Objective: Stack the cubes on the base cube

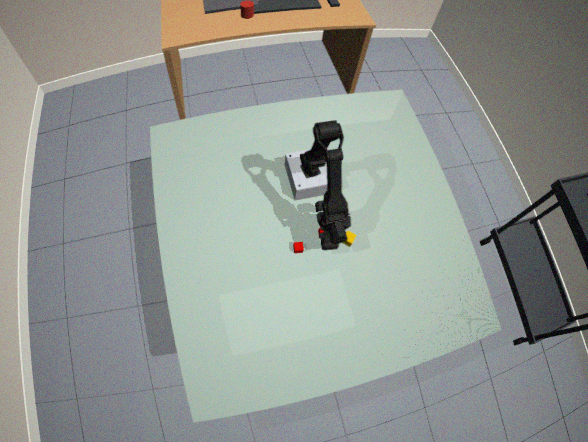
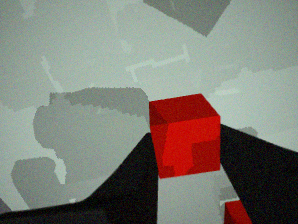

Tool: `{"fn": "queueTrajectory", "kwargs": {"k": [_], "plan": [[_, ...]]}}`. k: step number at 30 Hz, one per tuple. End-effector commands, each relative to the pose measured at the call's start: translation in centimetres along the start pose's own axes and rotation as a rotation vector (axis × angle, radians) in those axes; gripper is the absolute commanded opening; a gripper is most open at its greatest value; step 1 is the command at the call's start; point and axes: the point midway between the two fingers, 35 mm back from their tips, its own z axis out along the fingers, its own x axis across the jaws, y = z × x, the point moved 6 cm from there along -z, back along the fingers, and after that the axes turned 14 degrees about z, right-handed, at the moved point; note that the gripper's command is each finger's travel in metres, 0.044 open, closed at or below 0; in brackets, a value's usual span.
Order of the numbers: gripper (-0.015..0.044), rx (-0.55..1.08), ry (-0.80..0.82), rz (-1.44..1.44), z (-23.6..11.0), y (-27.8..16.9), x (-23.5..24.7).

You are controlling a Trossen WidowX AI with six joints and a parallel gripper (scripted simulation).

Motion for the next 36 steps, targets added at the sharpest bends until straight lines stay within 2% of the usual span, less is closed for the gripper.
{"fn": "queueTrajectory", "kwargs": {"k": [1, 31, 36], "plan": [[0.0105, -0.006, -0.004, -0.003, -1.0, 0.1, -0.3], [0.0105, -0.007, -0.004, -0.003, -10.3, 0.0, -0.1], [0.0105, -0.007, -0.004, 0.016, -10.7, 0.1, 0.0]]}}
